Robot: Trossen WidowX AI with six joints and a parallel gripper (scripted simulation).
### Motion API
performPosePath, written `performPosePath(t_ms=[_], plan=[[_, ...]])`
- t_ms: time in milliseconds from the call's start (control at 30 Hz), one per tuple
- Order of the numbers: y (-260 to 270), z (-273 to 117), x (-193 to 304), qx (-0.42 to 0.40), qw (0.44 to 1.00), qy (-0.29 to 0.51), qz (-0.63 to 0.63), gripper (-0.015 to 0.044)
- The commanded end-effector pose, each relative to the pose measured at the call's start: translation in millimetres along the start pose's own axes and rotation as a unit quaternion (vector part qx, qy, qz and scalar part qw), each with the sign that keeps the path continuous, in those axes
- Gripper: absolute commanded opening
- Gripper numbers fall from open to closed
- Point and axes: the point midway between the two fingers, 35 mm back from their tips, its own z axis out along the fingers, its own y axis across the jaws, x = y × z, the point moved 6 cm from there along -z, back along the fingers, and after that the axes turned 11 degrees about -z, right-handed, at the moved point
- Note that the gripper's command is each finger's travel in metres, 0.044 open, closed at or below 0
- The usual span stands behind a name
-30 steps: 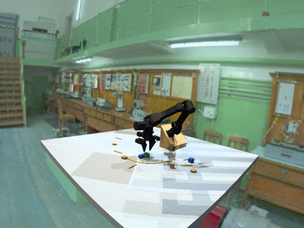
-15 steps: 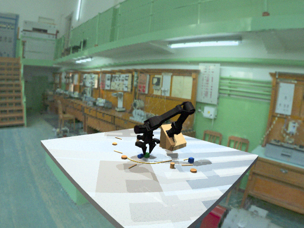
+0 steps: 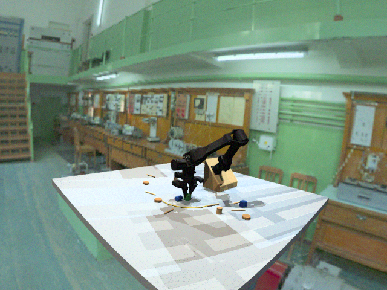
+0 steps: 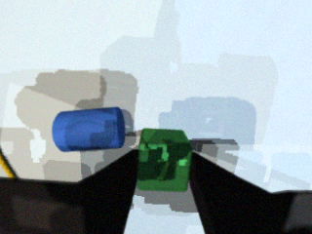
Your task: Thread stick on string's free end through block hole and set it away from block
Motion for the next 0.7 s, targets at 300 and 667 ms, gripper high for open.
performPosePath(t_ms=[300,667], plan=[[0,-4,0,0.0,1.0,0.0,0.0,0.0],[0,-11,0,0.0,1.0,0.0,0.0,0.0]])
